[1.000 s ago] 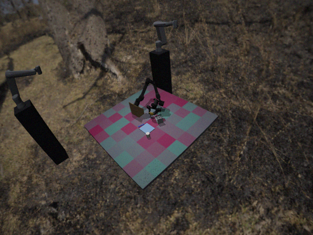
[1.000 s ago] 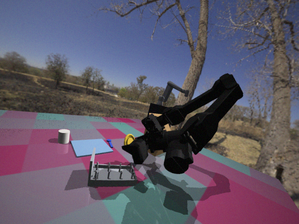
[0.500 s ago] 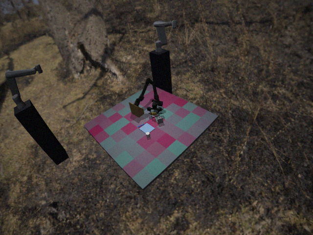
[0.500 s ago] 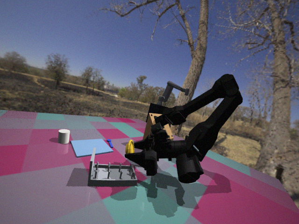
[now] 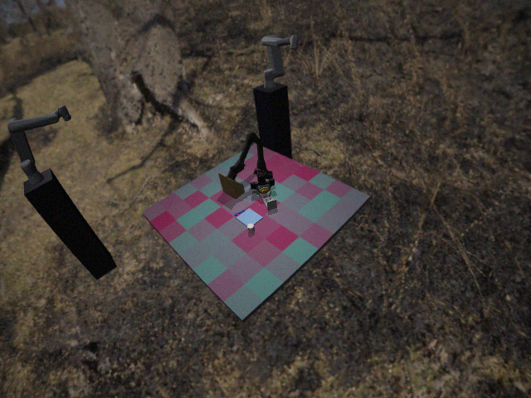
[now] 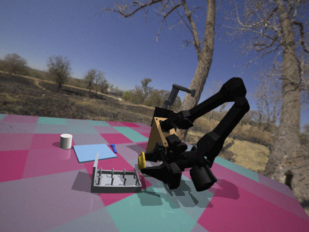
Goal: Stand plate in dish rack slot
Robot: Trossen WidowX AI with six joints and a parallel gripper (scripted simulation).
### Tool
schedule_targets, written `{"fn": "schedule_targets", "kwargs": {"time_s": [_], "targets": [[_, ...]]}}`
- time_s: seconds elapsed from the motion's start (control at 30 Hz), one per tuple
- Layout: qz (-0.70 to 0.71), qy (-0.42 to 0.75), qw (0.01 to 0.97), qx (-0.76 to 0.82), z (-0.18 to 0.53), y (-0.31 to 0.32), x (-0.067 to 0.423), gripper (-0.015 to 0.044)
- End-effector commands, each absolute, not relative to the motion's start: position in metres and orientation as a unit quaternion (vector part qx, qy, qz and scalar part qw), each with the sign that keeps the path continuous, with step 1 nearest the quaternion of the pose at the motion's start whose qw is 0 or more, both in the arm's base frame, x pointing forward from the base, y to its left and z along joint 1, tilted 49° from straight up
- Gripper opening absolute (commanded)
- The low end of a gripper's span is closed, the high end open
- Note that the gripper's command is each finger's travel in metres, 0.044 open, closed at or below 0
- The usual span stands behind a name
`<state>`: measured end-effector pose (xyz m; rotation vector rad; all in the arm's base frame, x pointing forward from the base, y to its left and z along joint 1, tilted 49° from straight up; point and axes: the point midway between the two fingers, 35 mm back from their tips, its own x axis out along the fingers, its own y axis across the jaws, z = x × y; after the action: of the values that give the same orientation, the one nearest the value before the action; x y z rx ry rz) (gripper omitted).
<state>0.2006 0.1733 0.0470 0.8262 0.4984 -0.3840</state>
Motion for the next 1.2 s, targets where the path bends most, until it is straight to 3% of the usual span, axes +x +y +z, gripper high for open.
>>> {"fn": "schedule_targets", "kwargs": {"time_s": [0.0, 1.17], "targets": [[-0.153, 0.204, 0.878, 0.405, 0.053, 0.179, 0.194, 0.0], [-0.143, 0.195, 0.878, 0.413, 0.043, 0.175, 0.224, 0.0]]}}
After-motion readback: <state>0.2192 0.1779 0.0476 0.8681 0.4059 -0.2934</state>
